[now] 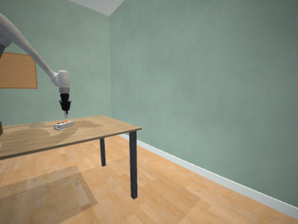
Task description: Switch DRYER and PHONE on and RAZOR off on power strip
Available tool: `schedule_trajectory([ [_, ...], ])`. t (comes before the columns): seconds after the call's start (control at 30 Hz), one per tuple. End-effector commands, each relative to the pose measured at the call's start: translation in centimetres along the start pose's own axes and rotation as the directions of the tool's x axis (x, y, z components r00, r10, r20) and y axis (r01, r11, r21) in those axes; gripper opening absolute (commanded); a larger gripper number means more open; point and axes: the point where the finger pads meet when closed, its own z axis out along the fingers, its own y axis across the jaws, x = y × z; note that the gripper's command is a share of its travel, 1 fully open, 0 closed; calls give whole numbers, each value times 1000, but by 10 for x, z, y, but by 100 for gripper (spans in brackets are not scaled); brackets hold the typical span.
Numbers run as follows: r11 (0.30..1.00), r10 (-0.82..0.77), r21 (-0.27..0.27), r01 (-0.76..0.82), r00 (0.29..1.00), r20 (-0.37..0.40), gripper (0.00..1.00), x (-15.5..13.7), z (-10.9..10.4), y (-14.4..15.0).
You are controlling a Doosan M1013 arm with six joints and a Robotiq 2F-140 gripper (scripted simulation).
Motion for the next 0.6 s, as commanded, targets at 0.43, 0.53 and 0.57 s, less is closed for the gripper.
schedule_trajectory([
  [0.43,1000,0,0,0,1000,0,0,-18,-5,0],
  [0.53,1000,0,0,0,1000,0,0,-42,-12,-2],
  [0.57,1000,0,0,0,1000,0,0,-45,-13,-2],
])
